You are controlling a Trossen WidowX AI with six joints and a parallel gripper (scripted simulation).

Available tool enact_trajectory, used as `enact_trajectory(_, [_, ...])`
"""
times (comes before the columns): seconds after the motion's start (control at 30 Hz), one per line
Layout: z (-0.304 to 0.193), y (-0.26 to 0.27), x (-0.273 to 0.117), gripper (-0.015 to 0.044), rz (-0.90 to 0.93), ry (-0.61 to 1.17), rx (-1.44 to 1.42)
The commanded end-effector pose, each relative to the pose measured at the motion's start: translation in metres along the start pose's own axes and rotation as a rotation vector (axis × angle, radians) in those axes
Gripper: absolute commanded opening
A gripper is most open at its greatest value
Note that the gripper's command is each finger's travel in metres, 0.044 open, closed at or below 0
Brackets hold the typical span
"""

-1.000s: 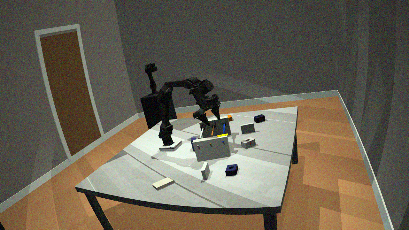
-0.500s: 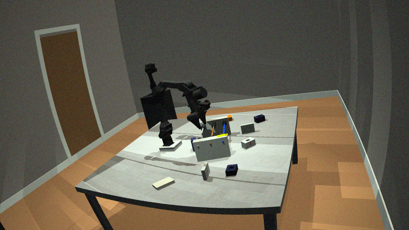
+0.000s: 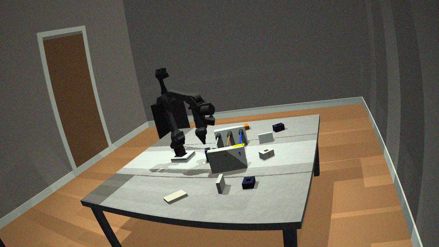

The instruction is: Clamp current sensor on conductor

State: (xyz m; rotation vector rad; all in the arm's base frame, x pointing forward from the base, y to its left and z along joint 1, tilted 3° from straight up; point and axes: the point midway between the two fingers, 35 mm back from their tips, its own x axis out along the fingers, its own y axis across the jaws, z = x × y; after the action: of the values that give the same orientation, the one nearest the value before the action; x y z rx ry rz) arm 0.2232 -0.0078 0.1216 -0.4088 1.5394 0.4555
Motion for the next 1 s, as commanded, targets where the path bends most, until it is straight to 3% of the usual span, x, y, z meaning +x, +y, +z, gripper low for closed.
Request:
enact_trajectory(0.0, [-0.002, 0.003, 0.005, 0.044, 0.007, 0.002, -0.014])
enact_trajectory(0.97, [-0.002, 0.003, 0.052, 0.044, 0.008, 0.002, -0.014])
